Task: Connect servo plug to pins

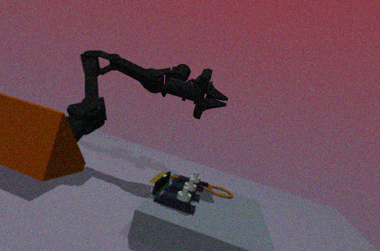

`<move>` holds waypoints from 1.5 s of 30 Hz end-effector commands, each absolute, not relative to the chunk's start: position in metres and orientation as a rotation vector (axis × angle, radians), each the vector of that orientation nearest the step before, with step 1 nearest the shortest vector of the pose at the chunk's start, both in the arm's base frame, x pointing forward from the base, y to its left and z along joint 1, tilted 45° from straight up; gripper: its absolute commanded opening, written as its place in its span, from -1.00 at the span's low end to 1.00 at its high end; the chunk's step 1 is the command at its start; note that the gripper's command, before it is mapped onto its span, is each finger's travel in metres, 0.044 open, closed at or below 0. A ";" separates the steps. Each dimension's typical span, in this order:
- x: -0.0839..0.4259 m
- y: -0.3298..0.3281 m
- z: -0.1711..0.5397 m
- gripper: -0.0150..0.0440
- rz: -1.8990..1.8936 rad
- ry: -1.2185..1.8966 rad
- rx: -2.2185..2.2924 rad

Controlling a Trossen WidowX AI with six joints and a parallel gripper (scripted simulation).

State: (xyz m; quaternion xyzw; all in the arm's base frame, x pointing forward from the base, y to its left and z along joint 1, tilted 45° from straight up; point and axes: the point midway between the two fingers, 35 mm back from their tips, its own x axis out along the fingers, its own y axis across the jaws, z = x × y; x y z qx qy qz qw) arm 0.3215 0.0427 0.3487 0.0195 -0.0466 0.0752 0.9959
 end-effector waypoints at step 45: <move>0.368 0.027 0.256 -0.10 0.020 0.505 0.837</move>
